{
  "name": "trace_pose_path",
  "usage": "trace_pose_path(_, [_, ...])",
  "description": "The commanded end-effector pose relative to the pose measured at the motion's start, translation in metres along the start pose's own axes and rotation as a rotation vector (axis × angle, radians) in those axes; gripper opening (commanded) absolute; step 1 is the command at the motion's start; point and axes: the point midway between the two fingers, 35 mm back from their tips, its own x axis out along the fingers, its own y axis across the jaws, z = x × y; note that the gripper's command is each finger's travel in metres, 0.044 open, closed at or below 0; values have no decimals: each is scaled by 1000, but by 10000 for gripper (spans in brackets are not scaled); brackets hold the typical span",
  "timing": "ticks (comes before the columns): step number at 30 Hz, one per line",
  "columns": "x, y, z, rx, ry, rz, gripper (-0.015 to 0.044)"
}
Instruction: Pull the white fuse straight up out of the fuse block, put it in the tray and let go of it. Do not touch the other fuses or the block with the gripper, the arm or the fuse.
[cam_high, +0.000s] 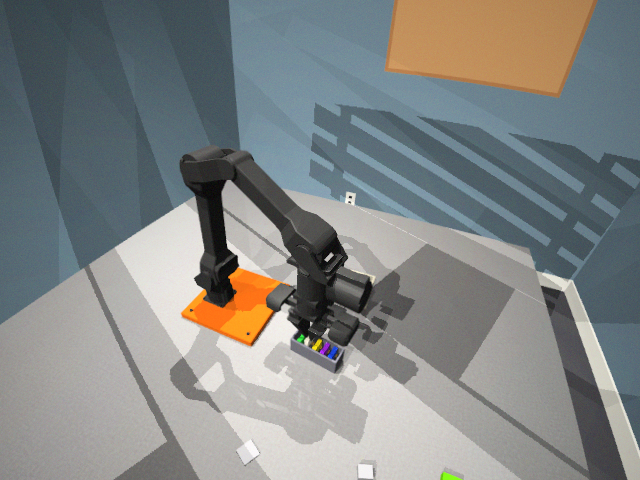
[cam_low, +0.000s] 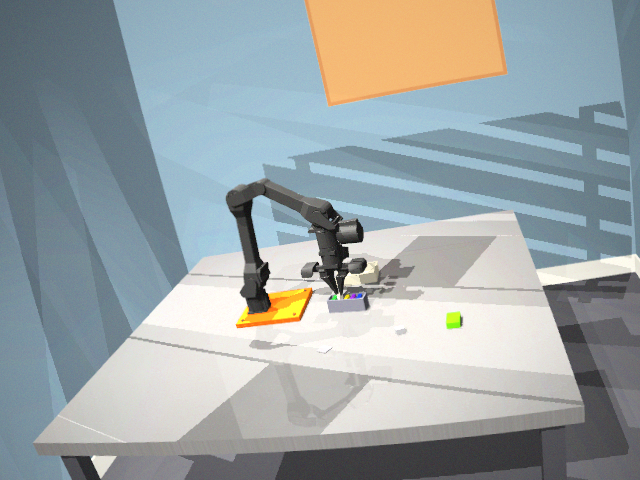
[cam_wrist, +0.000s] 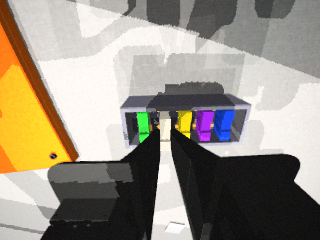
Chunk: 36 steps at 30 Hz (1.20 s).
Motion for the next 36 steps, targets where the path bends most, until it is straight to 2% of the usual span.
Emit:
trace_pose_path(1, [-3, -1, 0, 0, -2, -3, 0])
trace_pose_path(36, [-21, 0, 0, -1, -3, -3, 0])
